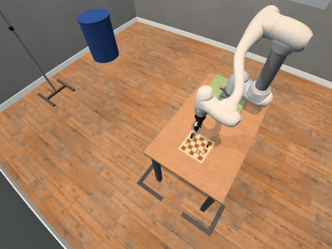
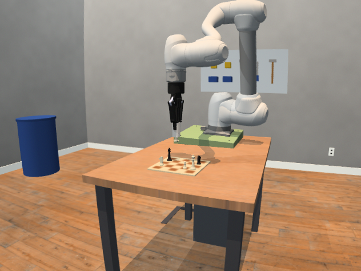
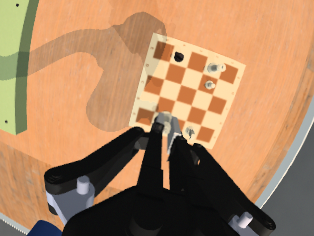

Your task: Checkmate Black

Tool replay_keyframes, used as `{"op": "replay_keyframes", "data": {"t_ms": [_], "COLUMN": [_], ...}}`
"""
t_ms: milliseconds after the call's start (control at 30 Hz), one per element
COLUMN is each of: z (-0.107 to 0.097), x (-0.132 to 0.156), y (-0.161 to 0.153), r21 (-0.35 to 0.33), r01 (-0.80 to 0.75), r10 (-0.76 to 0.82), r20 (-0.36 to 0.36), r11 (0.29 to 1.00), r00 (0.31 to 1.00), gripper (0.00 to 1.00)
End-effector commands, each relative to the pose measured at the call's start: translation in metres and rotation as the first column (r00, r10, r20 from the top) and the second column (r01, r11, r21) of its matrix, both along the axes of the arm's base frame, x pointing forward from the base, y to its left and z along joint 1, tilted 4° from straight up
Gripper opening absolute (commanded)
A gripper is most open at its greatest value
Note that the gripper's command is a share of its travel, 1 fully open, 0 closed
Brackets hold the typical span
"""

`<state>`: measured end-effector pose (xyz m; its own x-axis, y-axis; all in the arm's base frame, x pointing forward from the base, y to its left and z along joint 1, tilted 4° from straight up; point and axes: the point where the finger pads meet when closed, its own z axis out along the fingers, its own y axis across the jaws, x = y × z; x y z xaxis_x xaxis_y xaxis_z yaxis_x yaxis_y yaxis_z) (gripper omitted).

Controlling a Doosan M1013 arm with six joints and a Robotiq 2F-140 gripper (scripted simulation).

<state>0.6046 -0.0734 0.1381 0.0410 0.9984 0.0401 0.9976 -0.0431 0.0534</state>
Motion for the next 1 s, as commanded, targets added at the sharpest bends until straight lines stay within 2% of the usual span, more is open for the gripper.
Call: {"op": "replay_keyframes", "data": {"t_ms": [0, 400, 800, 867, 967], "z": [0.0, -0.008, -0.059, -0.059, -0.072], "x": [0.0, 0.0, 0.003, 0.003, 0.004], "y": [0.0, 0.0, 0.001, 0.001, 0.002], "r21": [0.0, 0.0, 0.0, 0.0, 0.0], "r01": [0.0, 0.0, 0.0, 0.0, 0.0], "r10": [0.0, 0.0, 0.0, 0.0, 0.0], "r20": [0.0, 0.0, 0.0, 0.0, 0.0], "r11": [1.0, 1.0, 1.0, 1.0, 1.0], "r00": [1.0, 1.0, 1.0, 1.0, 1.0], "gripper": [0.0, 0.0, 0.0, 0.0, 0.0]}}
